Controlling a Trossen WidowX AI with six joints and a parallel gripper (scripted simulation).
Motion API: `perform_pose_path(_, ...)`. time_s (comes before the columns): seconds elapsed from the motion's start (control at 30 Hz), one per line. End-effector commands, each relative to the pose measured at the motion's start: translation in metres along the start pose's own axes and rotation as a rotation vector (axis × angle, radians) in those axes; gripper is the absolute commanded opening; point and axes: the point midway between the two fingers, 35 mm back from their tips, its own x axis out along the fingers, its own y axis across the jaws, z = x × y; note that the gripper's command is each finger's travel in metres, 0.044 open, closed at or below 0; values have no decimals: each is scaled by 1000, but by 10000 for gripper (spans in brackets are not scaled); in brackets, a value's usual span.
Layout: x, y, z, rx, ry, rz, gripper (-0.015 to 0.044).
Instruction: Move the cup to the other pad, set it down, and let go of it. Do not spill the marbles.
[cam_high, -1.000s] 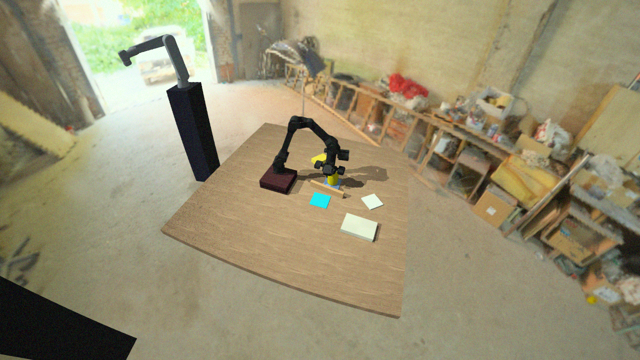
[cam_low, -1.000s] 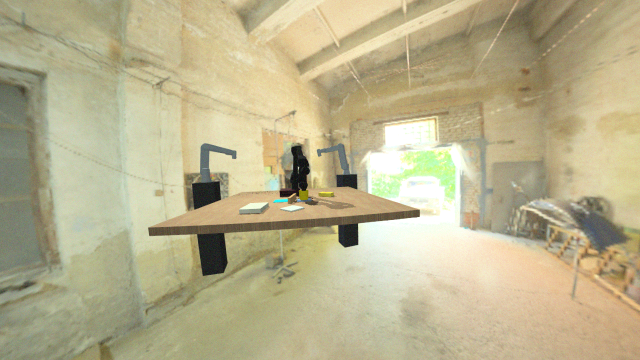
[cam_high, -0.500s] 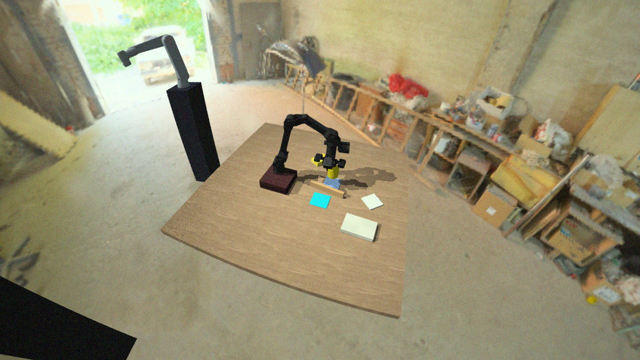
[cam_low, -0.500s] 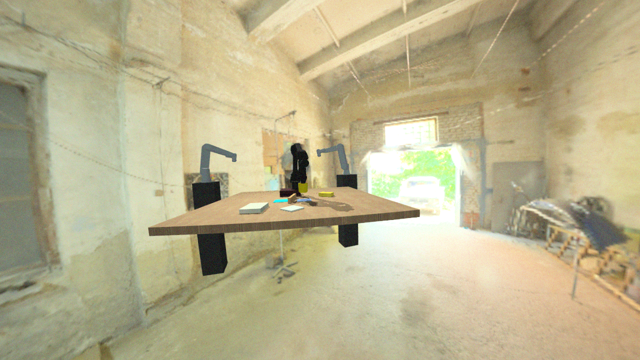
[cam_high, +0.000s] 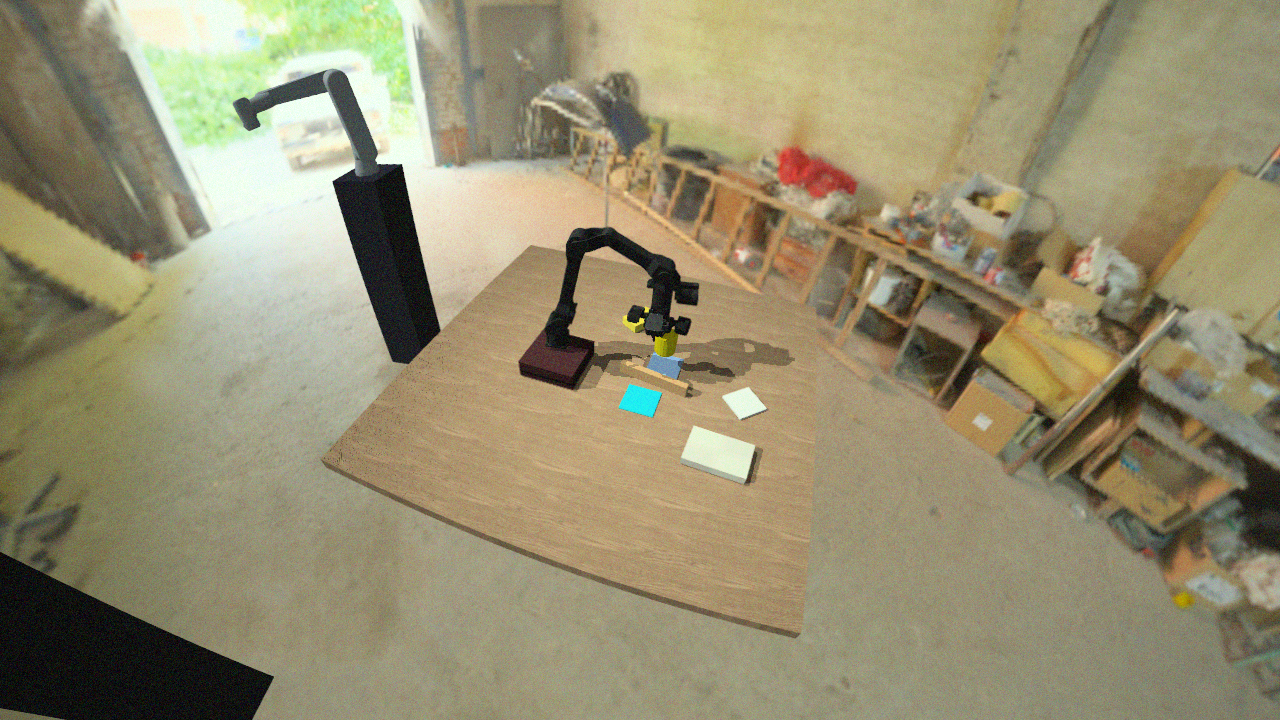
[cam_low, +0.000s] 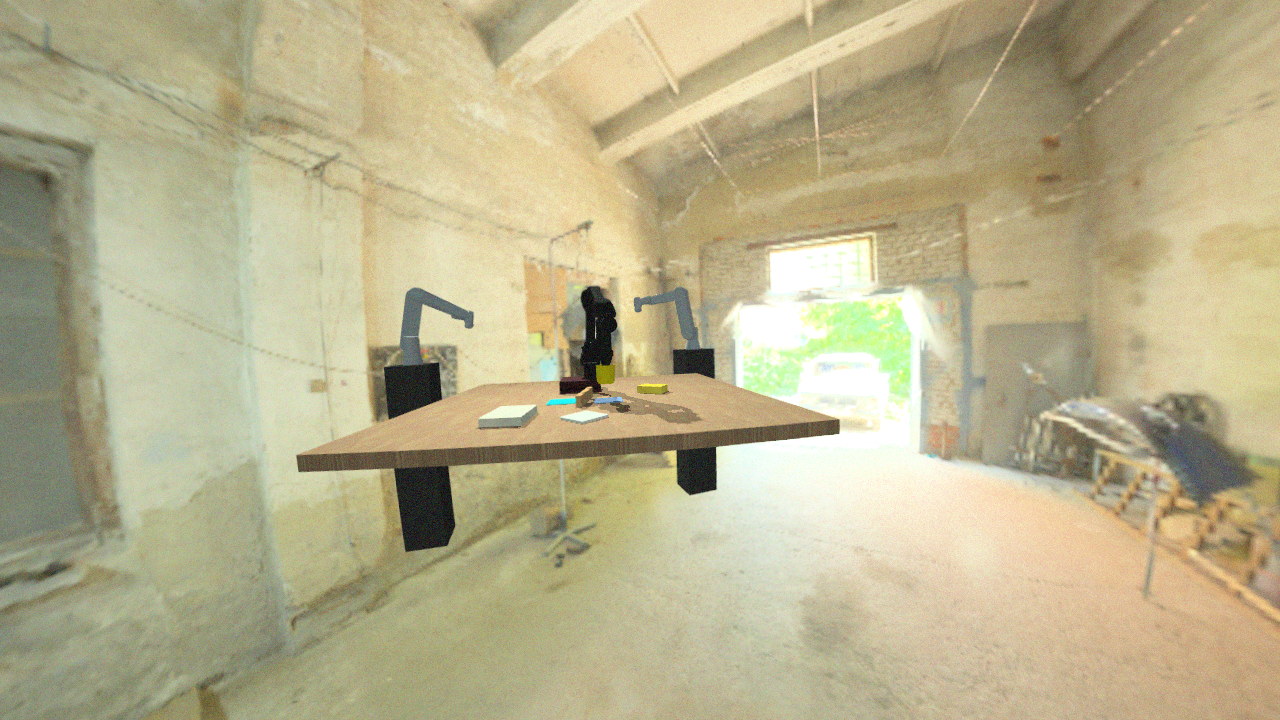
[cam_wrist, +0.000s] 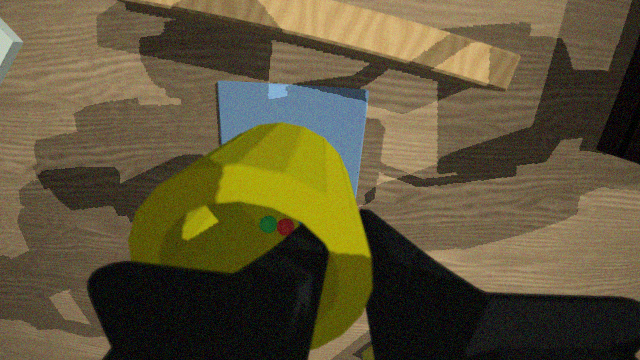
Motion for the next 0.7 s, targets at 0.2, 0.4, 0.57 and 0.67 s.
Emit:
perform_pose_path(0.2,0,0,0,0,0,-1,0)
perform_pose_path(0.4,0,0,4,0,0,0,0)
perform_pose_path(0.57,0,-1,14,-1,1,2,0)
perform_pose_path(0.67,0,-2,21,-2,2,3,0)
